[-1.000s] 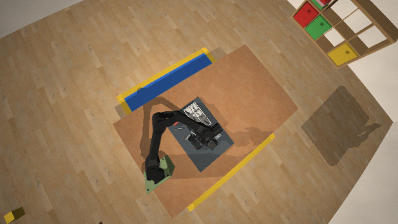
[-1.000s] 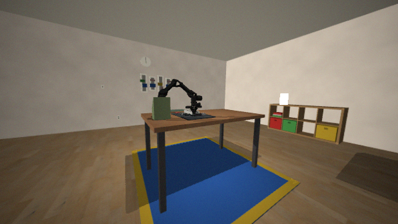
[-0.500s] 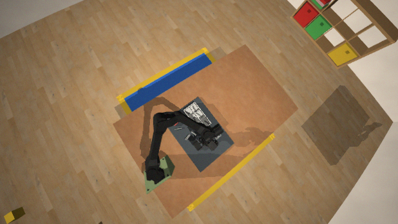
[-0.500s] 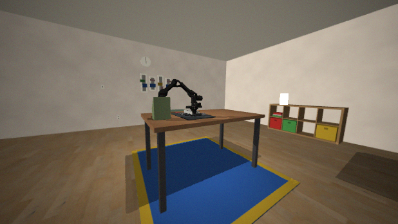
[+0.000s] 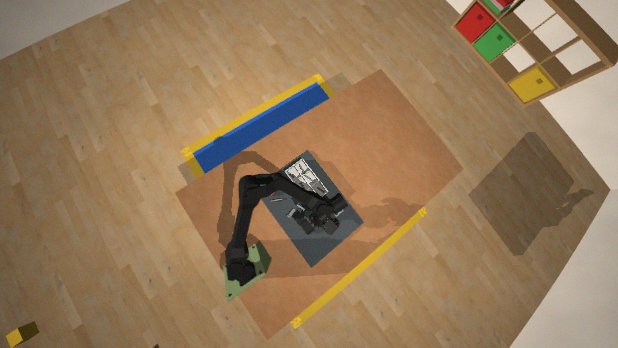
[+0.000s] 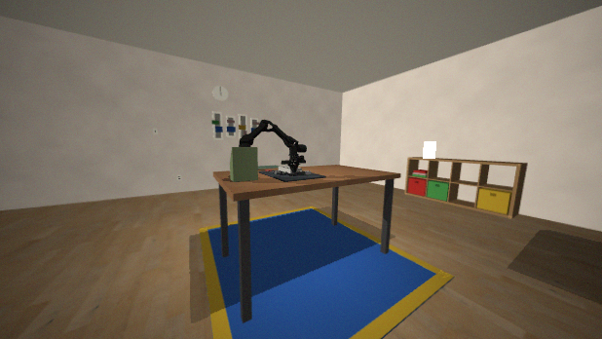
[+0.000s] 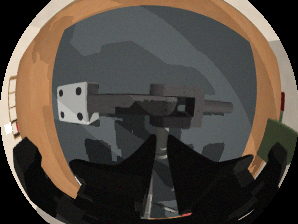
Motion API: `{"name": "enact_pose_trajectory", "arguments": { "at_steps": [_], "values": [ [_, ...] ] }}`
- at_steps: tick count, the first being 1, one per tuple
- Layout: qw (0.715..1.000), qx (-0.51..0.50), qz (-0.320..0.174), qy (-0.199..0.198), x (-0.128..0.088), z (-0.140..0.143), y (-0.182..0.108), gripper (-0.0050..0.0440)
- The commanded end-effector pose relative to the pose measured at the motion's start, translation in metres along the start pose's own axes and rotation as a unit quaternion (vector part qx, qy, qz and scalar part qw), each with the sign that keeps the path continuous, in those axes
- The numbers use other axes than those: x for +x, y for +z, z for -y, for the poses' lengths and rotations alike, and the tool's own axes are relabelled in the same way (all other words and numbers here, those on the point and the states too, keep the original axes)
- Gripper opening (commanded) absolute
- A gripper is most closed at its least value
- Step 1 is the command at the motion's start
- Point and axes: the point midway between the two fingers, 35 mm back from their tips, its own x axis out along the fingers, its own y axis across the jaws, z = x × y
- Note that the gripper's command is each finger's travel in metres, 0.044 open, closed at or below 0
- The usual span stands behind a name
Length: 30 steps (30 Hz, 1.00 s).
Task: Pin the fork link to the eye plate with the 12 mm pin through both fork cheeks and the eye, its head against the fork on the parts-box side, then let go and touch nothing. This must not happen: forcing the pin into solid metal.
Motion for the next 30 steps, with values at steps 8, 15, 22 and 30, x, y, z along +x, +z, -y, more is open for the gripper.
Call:
{"name": "enact_pose_trajectory", "arguments": {
  "at_steps": [8, 15, 22, 30],
  "values": [
    [1.000, 0.001, 0.003, -0.002, 0.0006, 0.0012, 0.0027, 0.0020],
    [1.000, 0.001, 0.003, -0.002, 0.0006, 0.0012, 0.0027, 0.0020],
    [1.000, 0.001, 0.003, -0.002, 0.0000, 0.0000, 0.0002, 0.0020],
    [1.000, 0.001, 0.003, -0.002, 0.0001, 0.0000, 0.0003, 0.0020]
  ]
}}
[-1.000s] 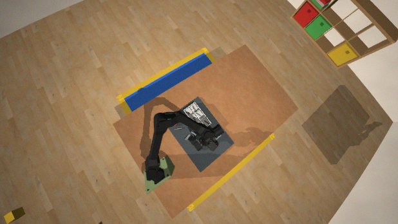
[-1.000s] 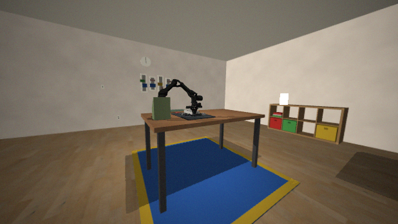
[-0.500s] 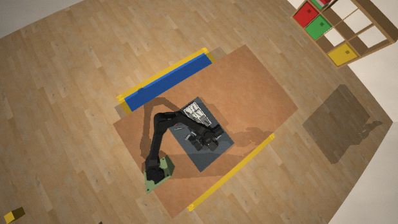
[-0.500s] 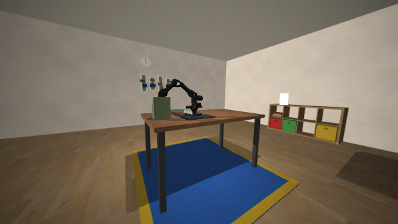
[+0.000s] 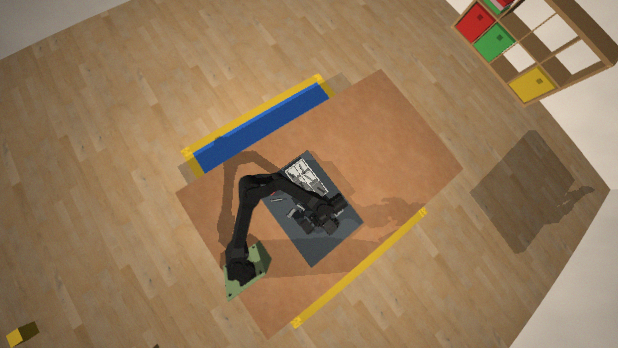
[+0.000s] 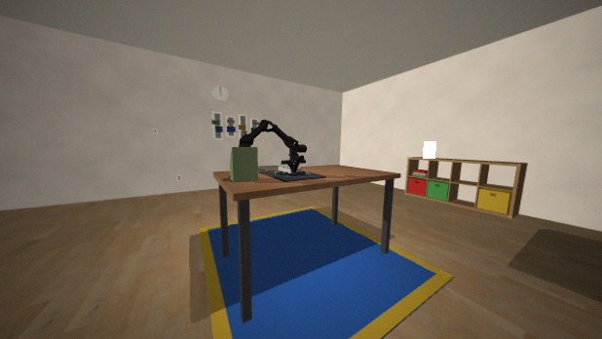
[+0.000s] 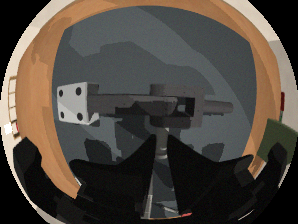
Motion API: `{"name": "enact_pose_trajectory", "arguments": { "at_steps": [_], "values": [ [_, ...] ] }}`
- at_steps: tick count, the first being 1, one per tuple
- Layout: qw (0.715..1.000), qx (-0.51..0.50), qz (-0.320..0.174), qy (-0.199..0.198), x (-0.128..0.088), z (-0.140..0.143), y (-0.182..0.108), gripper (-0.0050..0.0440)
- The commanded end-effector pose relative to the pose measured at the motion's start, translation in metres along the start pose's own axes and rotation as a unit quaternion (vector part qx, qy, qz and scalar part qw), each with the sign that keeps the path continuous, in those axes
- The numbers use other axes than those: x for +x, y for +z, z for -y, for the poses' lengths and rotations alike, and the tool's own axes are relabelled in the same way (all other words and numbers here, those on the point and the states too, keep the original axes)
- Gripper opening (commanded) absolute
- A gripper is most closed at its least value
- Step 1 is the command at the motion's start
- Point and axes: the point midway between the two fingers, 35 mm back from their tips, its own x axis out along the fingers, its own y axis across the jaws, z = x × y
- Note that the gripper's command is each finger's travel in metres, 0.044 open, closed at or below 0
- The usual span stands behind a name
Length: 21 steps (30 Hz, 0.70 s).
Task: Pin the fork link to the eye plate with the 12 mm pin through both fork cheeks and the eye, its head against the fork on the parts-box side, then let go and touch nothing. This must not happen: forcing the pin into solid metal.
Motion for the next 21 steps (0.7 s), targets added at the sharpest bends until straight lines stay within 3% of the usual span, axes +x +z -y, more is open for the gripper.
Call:
{"name": "enact_pose_trajectory", "arguments": {
  "at_steps": [1, 18, 20, 21],
  "values": [
    [1.000, 0.001, 0.001, -0.001, 0.0001, 0.0003, 0.0007, 0.0020],
    [1.000, 0.001, 0.001, -0.001, 0.0005, 0.0013, 0.0026, 0.0020],
    [1.000, 0.001, 0.000, 0.000, 0.0000, 0.0000, 0.0008, 0.0068],
    [1.000, 0.001, 0.000, 0.000, 0.0000, 0.0000, 0.0008, 0.0068]
  ]
}}
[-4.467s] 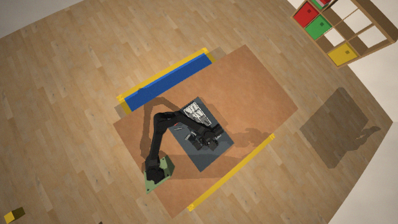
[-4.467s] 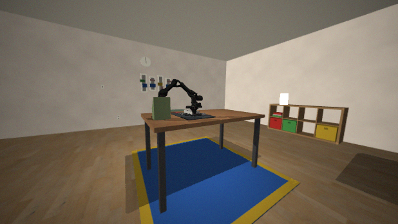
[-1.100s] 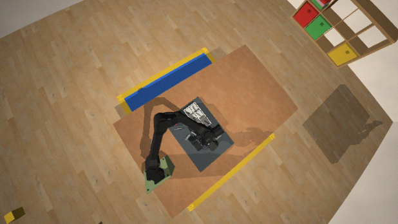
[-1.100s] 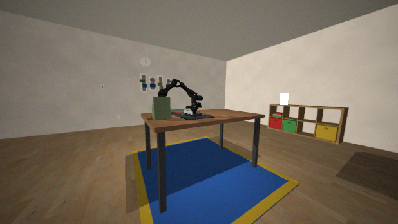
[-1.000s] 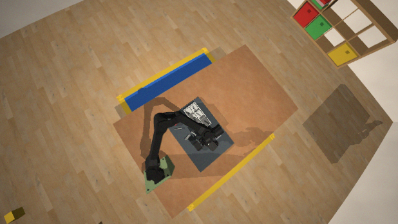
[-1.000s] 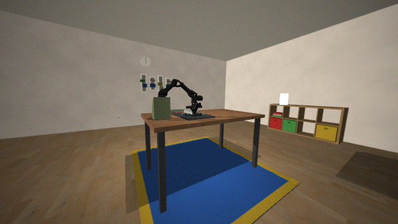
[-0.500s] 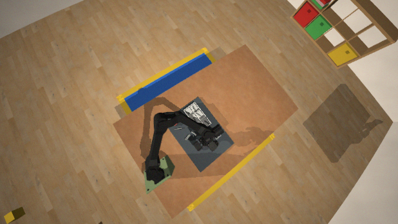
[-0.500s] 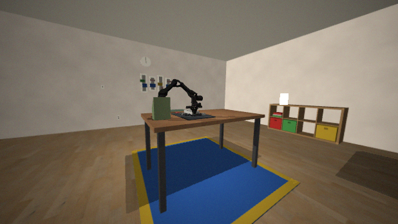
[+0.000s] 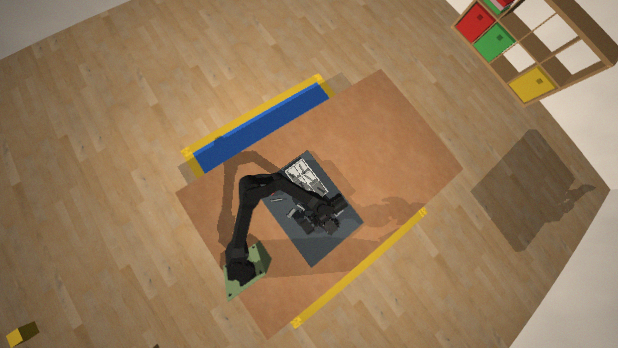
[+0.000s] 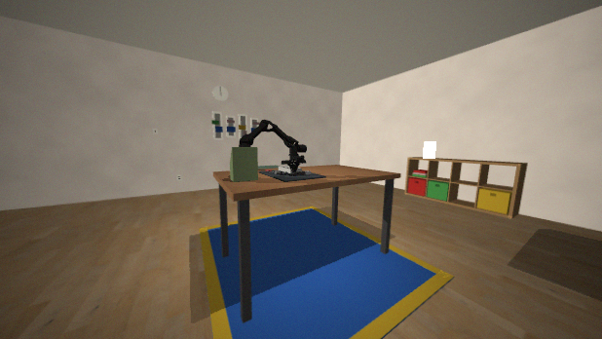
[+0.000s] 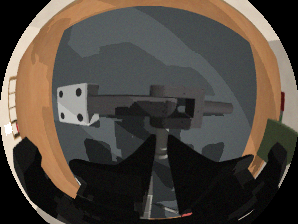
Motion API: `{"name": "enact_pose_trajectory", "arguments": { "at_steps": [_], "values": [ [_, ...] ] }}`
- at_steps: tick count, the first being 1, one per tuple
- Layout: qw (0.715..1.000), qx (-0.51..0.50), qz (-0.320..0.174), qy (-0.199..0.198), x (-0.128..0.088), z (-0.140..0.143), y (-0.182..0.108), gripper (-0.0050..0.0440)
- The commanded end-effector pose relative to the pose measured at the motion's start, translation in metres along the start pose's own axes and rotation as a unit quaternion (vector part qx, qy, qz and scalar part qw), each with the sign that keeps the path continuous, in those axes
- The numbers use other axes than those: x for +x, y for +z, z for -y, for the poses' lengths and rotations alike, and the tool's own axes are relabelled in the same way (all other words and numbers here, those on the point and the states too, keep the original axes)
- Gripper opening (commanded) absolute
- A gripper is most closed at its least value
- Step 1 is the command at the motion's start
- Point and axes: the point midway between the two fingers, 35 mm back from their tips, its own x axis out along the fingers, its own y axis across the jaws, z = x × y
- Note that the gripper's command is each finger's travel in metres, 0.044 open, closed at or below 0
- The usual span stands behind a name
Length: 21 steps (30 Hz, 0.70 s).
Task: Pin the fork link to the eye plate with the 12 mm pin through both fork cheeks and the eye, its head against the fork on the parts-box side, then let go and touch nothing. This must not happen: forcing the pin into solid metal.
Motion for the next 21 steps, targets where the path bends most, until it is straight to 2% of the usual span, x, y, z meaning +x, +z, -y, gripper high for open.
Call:
{"name": "enact_pose_trajectory", "arguments": {
  "at_steps": [1, 2, 3, 13, 18, 21],
  "values": [
    [1.000, 0.000, 0.000, 0.000, 0.000, 0.000, 0.000, 0.0068],
    [1.000, 0.000, 0.000, 0.000, 0.000, 0.000, 0.000, 0.0092],
    [1.000, 0.000, 0.000, 0.000, 0.000, 0.000, 0.000, 0.0095],
    [1.000, 0.000, 0.001, -0.001, 0.000, 0.000, 0.000, 0.0095],
    [1.000, 0.000, -0.013, -0.001, -0.008, 0.000, -0.001, 0.0095],
    [0.999, 0.000, -0.037, -0.002, -0.021, 0.000, -0.003, 0.0095]
  ]
}}
